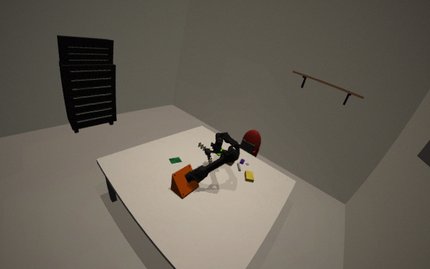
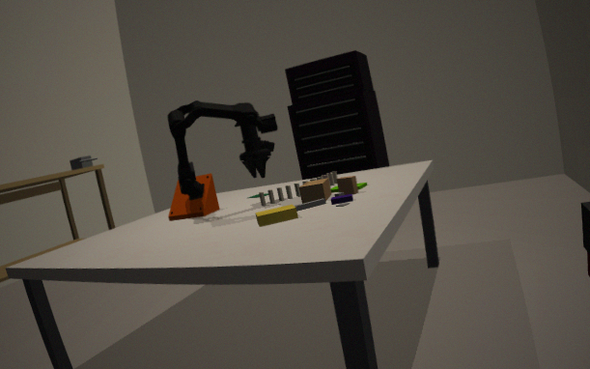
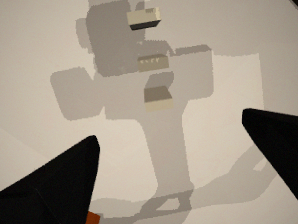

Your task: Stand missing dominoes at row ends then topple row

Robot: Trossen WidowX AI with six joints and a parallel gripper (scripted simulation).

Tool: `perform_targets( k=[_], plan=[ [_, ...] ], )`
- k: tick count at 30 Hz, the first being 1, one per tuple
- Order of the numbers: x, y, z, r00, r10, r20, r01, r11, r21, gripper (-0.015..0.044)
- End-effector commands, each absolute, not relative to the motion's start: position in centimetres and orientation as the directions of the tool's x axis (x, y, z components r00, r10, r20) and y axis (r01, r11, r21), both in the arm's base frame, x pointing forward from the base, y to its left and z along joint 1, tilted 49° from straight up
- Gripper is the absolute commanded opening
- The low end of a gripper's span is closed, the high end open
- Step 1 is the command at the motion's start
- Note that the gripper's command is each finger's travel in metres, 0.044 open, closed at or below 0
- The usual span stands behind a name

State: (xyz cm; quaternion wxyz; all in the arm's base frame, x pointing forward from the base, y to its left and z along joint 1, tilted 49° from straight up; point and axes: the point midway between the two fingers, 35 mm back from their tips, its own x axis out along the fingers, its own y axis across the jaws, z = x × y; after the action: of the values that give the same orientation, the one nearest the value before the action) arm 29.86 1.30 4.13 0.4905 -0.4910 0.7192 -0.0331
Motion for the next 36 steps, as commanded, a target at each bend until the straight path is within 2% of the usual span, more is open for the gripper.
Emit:
perform_targets(
  k=[1,5,7,11,14,17,20,22,36],
  plan=[
    [29.5,5.1,7.8,-0.038,-0.736,-0.675,-0.666,0.523,-0.532,0.0440],
    [29.5,5.2,8.0,-0.038,-0.737,-0.675,-0.666,0.522,-0.533,0.0440],
    [29.4,5.0,7.9,-0.038,-0.737,-0.675,-0.615,0.550,-0.565,0.0387],
    [28.8,3.3,7.3,-0.038,-0.737,-0.674,-0.261,0.659,-0.706,0.0282],
    [28.2,2.1,6.9,-0.038,-0.738,-0.673,0.051,0.671,-0.739,0.0204],
    [27.6,0.8,6.4,-0.039,-0.740,-0.672,0.359,0.617,-0.700,0.0125],
    [26.9,-0.4,6.0,-0.040,-0.742,-0.669,0.631,0.501,-0.593,0.0046],
    [26.5,-0.9,5.8,-0.040,-0.743,-0.668,0.728,0.436,-0.529,0.0000],
    [26.5,-1.0,5.8,-0.040,-0.743,-0.668,0.739,0.427,-0.520,0.0000]
  ],
)
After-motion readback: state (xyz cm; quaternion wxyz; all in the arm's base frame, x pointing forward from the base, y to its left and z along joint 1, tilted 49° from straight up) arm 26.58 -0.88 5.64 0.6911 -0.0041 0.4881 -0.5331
